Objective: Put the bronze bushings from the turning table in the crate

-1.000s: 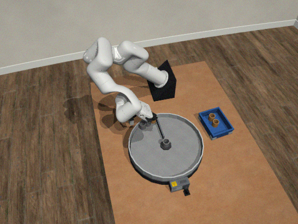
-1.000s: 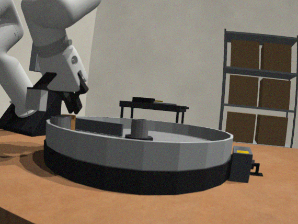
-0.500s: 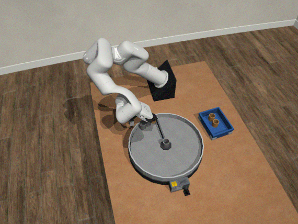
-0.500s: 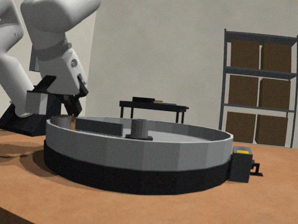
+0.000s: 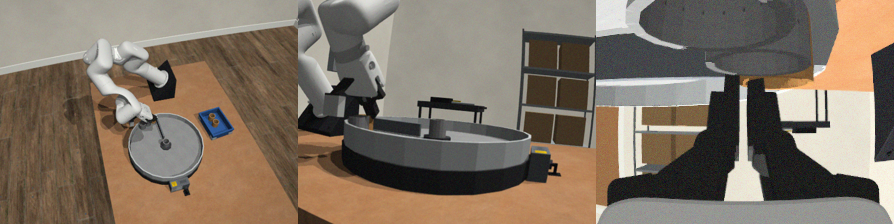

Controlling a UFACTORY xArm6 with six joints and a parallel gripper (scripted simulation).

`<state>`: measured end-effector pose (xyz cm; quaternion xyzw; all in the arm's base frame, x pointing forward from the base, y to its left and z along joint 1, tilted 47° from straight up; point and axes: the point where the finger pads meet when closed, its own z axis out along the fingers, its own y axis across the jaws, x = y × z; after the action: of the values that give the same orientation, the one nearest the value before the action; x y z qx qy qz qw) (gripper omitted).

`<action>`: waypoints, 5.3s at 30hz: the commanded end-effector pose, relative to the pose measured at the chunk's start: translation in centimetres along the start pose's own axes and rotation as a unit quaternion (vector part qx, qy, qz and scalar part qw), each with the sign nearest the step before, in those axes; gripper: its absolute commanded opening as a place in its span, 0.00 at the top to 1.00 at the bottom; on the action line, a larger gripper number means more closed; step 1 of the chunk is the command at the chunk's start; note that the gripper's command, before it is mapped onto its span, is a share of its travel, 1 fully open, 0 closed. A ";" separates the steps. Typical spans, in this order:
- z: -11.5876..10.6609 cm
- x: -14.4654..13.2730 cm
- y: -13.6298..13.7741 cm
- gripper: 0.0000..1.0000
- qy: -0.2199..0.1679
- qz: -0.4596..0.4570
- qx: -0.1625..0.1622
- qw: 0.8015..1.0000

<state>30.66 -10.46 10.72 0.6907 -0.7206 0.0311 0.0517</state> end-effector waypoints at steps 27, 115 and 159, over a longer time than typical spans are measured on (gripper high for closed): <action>0.0 0.0 0.0 1.00 0.000 0.000 0.000 1.000; 2.5 -14.9 -4.9 1.00 -0.002 0.051 0.043 0.998; 18.1 -33.5 -14.8 1.00 0.000 0.148 0.124 0.981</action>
<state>45.75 19.48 -11.26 0.5804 -0.8039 0.1235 -0.0397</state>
